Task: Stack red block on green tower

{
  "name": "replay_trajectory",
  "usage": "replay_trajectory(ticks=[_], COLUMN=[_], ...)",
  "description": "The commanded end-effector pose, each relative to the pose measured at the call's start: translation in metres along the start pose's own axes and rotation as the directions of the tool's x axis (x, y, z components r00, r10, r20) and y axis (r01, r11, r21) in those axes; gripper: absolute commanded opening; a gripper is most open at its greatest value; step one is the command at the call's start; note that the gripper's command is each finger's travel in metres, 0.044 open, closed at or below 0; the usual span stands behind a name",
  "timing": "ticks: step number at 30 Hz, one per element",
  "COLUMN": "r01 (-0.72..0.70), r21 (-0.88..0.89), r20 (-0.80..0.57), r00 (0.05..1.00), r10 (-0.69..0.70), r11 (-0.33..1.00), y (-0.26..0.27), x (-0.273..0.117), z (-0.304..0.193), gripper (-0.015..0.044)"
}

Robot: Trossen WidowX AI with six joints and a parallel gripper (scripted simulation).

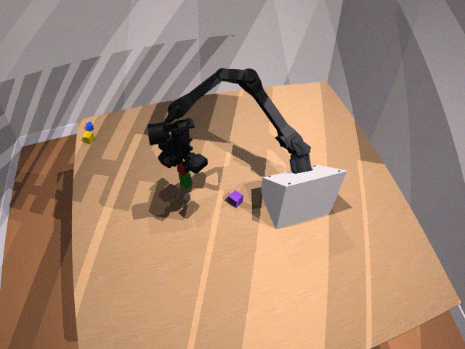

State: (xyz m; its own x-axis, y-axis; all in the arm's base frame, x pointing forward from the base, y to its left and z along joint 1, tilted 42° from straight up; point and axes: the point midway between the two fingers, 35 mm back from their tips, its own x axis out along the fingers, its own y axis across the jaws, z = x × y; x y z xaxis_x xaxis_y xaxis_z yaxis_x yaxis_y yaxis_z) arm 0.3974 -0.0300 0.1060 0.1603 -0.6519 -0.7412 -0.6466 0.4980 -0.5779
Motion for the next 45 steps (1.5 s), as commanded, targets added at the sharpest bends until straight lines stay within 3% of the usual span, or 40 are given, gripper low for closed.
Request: replay_trajectory(ticks=[1, 29, 45], r01=[0.001, 0.001, -0.001], r21=[-0.003, -0.003, -0.002], r20=[-0.005, -0.005, -0.004], r00=[1.000, 1.000, 1.000], r10=[-0.001, -0.001, 0.001], r11=[1.000, 1.000, 1.000], y=[-0.0001, -0.0002, 0.0002], x=[0.0138, 0.0103, 0.0142], z=[-0.0029, -0.0026, -0.0028], gripper=[0.0000, 0.0000, 0.0420])
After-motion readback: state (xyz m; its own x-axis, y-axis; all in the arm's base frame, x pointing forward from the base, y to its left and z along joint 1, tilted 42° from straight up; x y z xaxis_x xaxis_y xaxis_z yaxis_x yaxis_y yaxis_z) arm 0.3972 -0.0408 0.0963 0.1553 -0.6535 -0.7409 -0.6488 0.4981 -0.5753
